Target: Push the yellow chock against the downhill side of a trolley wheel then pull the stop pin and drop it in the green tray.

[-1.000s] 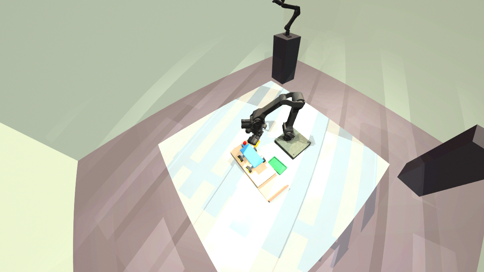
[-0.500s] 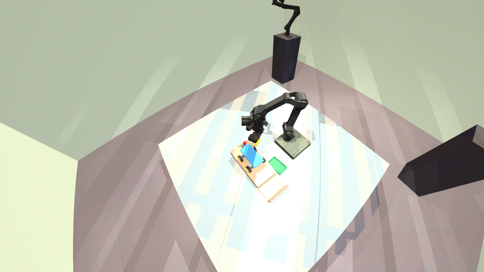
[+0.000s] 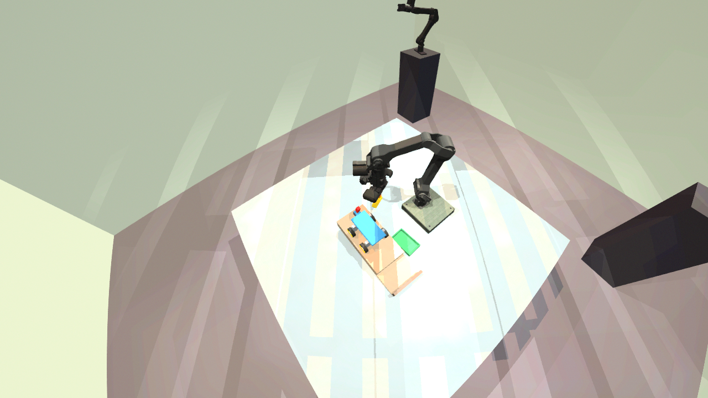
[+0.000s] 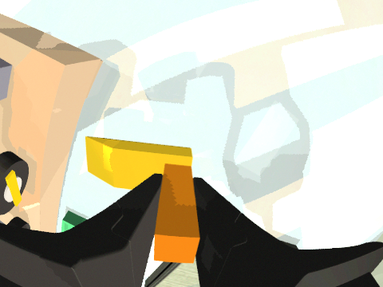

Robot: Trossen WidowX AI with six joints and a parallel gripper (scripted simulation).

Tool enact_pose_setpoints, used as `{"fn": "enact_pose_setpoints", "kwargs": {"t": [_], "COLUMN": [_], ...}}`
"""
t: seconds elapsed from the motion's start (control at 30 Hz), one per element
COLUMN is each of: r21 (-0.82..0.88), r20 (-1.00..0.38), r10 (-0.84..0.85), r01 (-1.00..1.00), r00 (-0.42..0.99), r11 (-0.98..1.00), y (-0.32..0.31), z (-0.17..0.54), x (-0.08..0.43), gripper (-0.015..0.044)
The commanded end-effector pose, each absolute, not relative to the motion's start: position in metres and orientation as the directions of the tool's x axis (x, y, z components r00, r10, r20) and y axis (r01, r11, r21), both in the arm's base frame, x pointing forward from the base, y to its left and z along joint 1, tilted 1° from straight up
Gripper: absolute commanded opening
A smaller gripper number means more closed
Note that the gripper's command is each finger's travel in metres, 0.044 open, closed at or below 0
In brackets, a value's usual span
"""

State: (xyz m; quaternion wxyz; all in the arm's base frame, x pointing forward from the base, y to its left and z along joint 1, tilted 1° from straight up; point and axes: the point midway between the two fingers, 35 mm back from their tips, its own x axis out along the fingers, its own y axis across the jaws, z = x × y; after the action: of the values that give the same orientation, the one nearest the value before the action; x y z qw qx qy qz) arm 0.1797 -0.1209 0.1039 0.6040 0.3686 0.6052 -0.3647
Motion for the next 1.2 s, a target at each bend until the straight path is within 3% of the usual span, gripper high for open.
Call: {"fn": "enact_pose_setpoints", "kwargs": {"t": [0.0,0.8,1.17], "r21": [0.014,0.014,0.012], "r20": [-1.000,-1.000,-1.000], "r10": [0.005,0.005,0.004], "r01": [0.884,0.881,0.672], "r00": [0.013,0.013,0.014], "r11": [0.467,0.472,0.741], "y": [-0.121,-0.122,-0.122], "z": [0.118,0.172,0.172], "x": [0.181,0.187,0.187], "gripper": [0.0000,0.0000,0.0000]}}
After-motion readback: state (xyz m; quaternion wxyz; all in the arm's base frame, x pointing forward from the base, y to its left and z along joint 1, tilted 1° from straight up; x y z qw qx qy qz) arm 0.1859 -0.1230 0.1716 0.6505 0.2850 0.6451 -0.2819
